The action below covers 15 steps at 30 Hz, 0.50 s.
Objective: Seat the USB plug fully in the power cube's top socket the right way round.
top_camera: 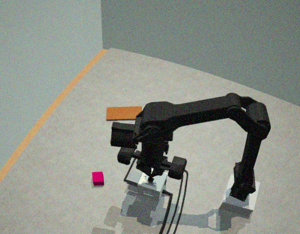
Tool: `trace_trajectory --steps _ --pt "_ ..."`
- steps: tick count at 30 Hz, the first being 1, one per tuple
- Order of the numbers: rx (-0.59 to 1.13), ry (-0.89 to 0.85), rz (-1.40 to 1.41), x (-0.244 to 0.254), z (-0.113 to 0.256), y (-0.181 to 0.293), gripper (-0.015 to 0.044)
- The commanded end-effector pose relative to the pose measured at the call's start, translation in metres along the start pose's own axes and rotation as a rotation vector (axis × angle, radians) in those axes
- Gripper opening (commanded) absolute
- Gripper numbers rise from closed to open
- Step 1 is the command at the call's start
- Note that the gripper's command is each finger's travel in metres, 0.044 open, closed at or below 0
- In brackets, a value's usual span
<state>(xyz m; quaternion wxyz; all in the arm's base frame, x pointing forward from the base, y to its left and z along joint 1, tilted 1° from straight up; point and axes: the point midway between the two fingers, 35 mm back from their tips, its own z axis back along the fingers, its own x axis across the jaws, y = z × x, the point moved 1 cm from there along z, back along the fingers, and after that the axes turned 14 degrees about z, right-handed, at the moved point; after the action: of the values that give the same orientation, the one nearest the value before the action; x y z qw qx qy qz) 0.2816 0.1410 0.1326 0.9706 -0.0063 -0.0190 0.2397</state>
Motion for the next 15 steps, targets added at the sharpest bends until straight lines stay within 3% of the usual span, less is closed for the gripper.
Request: trace_trajectory --steps 1,15 --pt "-0.007 0.001 -0.003 -0.0001 -0.001 -0.0006 0.0" --pt "-0.013 0.002 -0.007 -0.0002 -0.0027 -0.0013 0.0"
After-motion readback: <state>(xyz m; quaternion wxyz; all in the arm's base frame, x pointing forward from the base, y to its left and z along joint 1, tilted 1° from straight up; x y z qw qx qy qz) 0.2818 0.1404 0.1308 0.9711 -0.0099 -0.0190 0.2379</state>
